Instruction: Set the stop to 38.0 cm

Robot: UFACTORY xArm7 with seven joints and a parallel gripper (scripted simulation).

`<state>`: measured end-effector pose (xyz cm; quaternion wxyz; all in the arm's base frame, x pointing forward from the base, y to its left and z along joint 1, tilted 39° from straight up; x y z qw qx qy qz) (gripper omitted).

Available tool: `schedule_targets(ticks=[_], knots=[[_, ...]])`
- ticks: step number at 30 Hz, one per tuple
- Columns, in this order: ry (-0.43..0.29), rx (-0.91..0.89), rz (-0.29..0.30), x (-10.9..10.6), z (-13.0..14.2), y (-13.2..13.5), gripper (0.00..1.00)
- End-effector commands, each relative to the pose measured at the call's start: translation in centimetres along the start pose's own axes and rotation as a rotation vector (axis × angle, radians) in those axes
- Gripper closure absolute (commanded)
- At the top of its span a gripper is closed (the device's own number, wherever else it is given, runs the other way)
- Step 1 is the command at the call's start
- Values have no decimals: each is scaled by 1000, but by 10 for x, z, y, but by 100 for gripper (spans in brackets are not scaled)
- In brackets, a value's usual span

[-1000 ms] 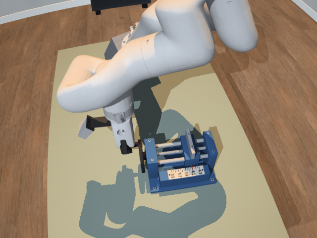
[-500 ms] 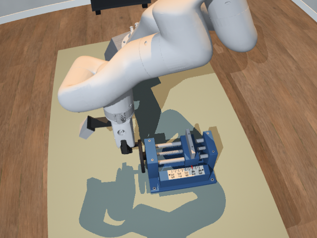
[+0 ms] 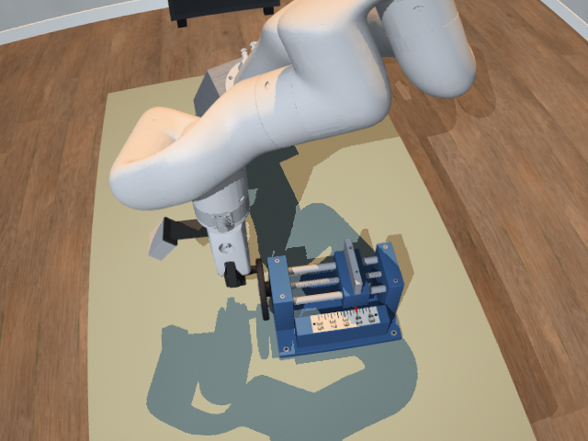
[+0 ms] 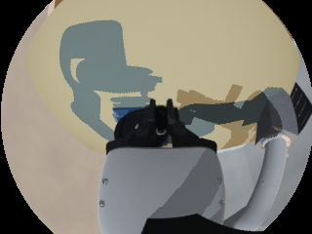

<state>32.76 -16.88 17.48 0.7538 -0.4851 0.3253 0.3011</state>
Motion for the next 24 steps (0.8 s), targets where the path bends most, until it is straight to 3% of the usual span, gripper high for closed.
schedule_targets(ticks=[1, 24], knots=[[1, 1, -2, 3, -1, 0, 94], [1, 1, -2, 19, 0, -3, 94]])
Point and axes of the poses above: the point where the finger pads meet when closed, its own x axis out along the fingers, its own y axis across the jaws, z = x × y, the point moved 2 cm from there along -x, back along the fingers, and after that the axes turned 5 degrees about x, right-handed, at the moved point
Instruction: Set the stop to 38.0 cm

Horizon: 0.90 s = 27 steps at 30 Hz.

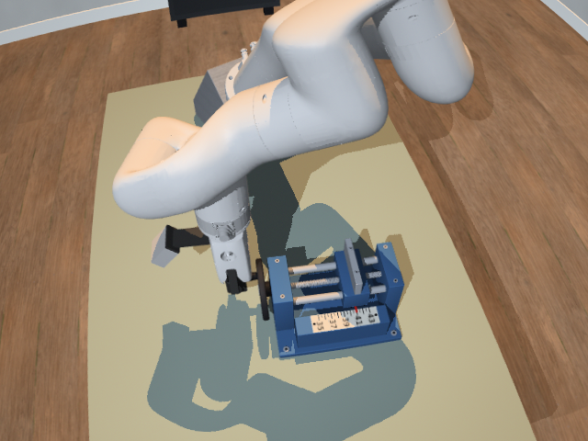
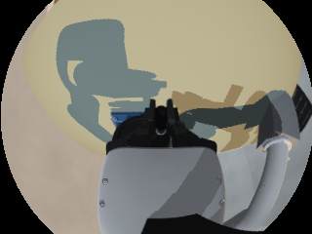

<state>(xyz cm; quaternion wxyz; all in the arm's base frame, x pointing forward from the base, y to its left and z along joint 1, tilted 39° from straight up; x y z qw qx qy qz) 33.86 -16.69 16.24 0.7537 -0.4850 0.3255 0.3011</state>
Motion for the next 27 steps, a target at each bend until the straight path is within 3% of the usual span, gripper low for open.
schedule_targets(ticks=[1, 27], knots=[[0, 1, -2, 3, -1, -2, 94], [0, 1, -2, 15, 0, -11, 94]])
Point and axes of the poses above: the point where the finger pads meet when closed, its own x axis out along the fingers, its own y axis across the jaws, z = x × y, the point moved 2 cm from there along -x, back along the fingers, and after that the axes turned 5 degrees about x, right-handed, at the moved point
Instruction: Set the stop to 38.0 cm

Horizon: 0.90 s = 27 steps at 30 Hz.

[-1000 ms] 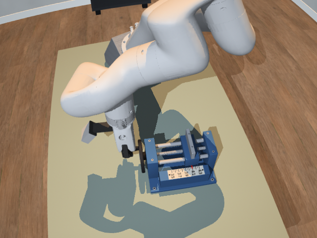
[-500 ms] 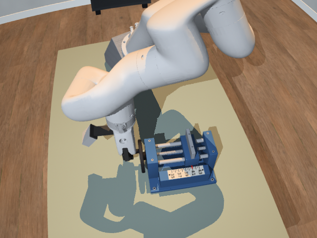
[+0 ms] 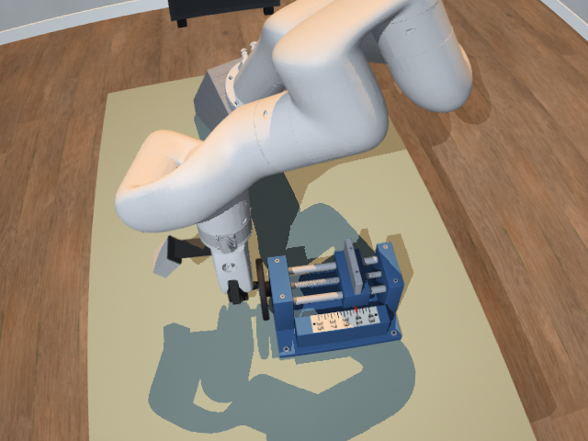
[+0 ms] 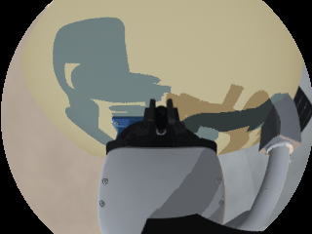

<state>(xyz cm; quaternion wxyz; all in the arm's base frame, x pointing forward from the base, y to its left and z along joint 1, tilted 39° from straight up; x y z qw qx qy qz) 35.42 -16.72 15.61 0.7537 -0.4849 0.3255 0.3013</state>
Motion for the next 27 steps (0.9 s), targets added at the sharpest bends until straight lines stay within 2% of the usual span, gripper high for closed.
schedule_targets(ticks=[1, 27], knots=[[1, 1, -2, 1, 0, -2, 94], [1, 1, -2, 5, 0, -8, 94]])
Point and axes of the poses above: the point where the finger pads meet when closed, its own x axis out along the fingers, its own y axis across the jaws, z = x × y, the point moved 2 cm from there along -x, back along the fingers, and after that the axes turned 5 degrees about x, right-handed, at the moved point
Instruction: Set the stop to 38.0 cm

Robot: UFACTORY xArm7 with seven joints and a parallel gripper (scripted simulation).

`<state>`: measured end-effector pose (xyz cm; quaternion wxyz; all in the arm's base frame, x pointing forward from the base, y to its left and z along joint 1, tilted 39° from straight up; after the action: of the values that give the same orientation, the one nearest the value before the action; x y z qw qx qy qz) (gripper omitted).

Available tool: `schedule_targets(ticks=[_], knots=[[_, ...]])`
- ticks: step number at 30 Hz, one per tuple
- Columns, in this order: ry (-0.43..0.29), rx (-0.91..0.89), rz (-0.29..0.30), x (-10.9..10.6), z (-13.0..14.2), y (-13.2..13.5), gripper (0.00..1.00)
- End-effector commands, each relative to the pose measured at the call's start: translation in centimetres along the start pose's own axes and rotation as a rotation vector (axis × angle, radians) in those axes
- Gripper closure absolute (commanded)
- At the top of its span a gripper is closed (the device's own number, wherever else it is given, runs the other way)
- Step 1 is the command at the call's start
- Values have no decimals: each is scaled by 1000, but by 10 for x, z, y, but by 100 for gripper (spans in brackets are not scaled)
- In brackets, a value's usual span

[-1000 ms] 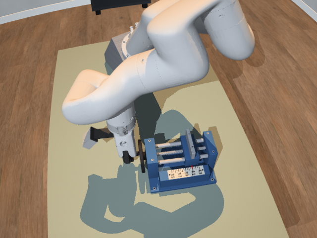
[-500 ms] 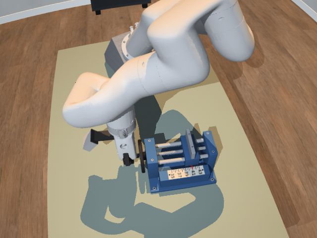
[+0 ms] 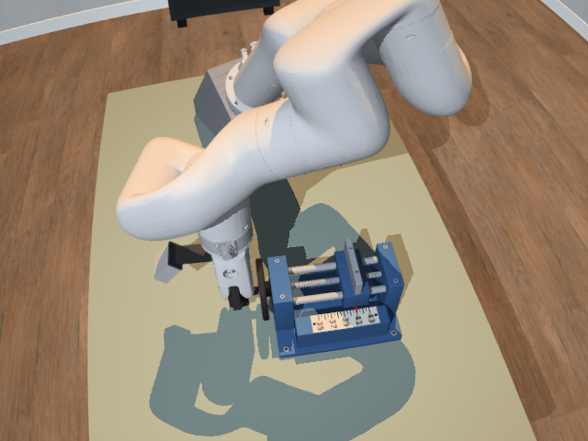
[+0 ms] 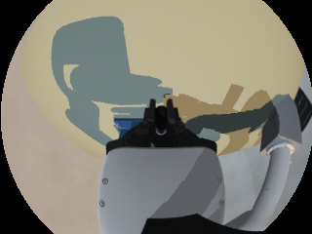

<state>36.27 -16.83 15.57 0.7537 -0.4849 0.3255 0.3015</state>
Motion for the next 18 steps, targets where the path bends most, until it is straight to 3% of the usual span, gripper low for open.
schedule_targets(ticks=[1, 18], knots=[[1, 1, -3, 0, -1, -1, 94], [1, 1, -3, 1, 0, -3, 94]])
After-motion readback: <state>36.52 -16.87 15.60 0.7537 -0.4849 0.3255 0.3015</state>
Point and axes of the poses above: the point where the finger pads meet when closed, its own x axis out along the fingers, its own y axis across the jaws, z = x × y, the point moved 2 cm from there along -x, back along the fingers, and after that the axes turned 5 degrees about x, right-handed, at the moved point
